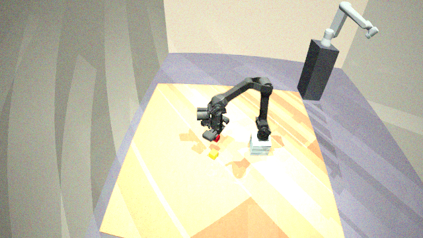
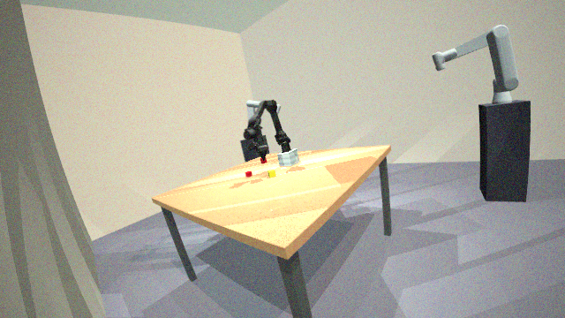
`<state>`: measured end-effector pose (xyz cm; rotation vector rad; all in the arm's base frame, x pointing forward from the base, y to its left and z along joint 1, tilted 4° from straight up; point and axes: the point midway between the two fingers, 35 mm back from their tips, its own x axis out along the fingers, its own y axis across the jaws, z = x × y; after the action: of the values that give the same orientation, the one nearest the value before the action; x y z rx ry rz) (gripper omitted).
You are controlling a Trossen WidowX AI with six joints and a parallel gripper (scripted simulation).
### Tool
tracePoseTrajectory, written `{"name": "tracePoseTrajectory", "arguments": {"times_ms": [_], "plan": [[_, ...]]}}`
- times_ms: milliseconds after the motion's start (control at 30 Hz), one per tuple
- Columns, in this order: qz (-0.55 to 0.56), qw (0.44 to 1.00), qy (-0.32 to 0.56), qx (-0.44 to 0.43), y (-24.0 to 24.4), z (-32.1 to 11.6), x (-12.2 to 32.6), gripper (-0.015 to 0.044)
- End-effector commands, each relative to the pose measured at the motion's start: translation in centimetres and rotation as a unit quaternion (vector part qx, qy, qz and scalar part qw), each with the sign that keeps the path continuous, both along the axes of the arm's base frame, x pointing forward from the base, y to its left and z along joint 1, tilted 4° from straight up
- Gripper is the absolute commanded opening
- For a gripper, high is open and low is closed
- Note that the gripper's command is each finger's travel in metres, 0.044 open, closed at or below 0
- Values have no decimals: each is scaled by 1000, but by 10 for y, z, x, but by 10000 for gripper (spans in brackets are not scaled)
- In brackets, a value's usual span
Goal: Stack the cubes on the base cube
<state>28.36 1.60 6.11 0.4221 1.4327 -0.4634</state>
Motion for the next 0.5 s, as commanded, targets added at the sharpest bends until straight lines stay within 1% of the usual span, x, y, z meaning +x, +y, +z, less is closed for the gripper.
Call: {"name": "tracePoseTrajectory", "arguments": {"times_ms": [0, 467], "plan": [[-54, 999, 0, 2, 5, -4, 3, 105], [-259, 966, -11, 19, 25, -13, 11, 105]]}}
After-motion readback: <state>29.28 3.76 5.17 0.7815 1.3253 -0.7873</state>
